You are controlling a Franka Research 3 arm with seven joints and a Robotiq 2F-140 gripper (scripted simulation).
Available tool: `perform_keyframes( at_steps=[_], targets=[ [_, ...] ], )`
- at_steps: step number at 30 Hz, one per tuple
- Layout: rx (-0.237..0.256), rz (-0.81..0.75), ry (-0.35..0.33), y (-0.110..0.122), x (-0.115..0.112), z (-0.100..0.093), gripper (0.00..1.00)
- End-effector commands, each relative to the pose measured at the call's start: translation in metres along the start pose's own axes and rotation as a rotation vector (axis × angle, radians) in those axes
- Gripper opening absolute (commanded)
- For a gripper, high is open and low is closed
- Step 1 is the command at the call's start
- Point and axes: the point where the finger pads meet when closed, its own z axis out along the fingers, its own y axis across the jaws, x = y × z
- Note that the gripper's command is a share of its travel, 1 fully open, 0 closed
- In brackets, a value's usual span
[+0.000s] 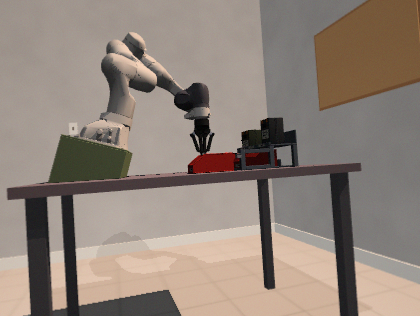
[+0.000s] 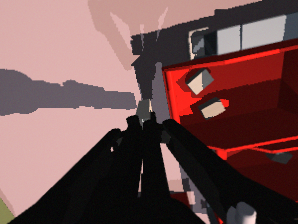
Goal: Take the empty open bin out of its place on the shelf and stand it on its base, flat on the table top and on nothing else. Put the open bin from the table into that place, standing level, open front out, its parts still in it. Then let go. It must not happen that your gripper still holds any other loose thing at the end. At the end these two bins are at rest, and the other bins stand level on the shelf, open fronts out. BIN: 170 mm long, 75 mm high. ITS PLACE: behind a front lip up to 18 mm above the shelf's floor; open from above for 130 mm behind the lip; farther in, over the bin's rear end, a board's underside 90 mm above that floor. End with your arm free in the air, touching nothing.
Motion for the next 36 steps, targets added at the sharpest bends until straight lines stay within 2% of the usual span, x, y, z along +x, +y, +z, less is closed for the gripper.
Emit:
perform_keyframes(
  at_steps=[1, 12, 36],
  targets=[
    [-0.014, -0.027, 0.002, 0.0041, 0.0002, 0.0057, 0.0],
    [-0.014, -0.027, 0.002, 0.0041, 0.0003, 0.0124, 0.0],
    [-0.014, -0.027, 0.002, 0.005, -0.0002, 0.0126, 0.0]
  ],
)
